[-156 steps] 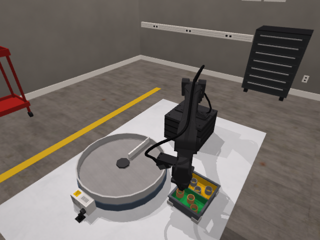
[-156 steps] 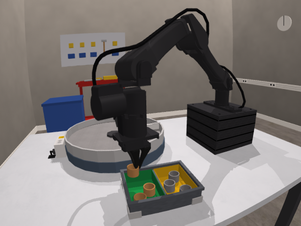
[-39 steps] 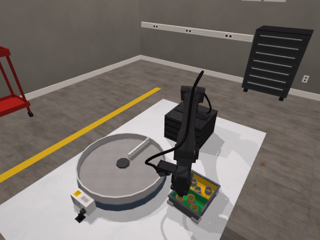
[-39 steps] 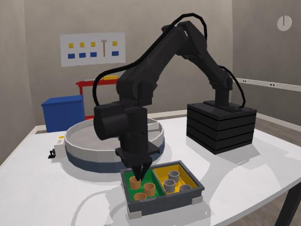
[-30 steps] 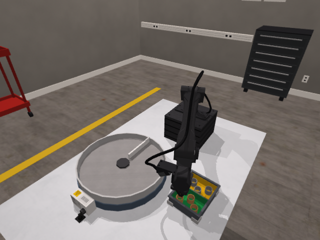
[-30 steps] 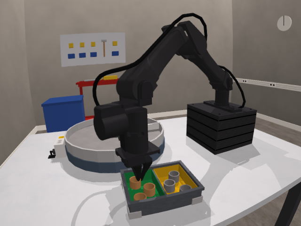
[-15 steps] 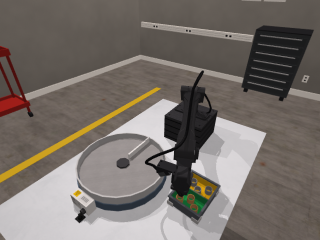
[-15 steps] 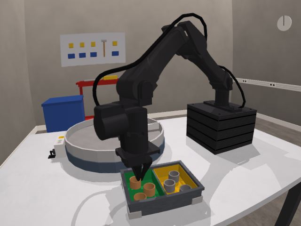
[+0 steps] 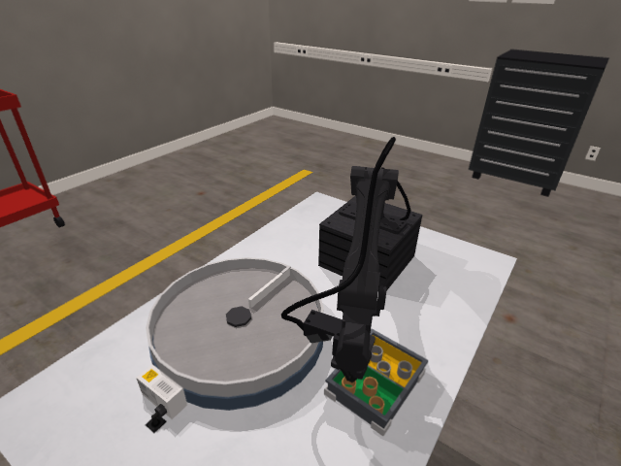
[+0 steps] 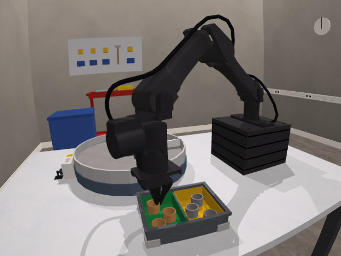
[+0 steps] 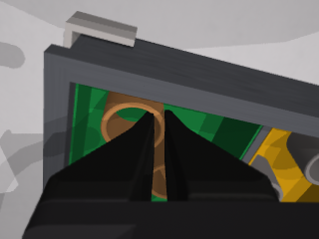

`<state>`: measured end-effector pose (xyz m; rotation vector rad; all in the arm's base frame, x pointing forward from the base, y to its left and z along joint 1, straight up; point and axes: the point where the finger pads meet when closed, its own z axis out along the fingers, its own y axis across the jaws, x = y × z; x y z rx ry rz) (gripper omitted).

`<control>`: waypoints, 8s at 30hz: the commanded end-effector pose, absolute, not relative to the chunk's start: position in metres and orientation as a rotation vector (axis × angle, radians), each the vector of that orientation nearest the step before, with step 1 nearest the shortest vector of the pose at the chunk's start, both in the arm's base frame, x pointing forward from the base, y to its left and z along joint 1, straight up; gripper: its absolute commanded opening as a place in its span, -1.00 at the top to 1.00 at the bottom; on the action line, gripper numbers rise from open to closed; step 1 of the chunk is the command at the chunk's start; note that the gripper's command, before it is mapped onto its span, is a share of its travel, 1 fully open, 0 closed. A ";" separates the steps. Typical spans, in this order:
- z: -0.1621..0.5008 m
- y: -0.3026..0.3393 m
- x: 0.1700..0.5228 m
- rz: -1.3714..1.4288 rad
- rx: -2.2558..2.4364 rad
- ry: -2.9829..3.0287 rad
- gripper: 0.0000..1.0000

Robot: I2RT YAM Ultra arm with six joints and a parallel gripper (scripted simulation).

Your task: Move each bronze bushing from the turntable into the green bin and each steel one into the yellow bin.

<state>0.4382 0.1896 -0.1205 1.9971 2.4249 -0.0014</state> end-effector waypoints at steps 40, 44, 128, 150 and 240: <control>-0.114 0.198 0.449 0.027 1.986 2.415 1.00; -0.114 0.198 0.449 0.027 1.986 2.415 1.00; -0.107 0.196 0.445 0.043 1.983 2.411 1.00; -0.107 0.196 0.445 0.043 1.983 2.411 1.00; -0.097 0.199 0.452 0.065 1.977 2.406 0.75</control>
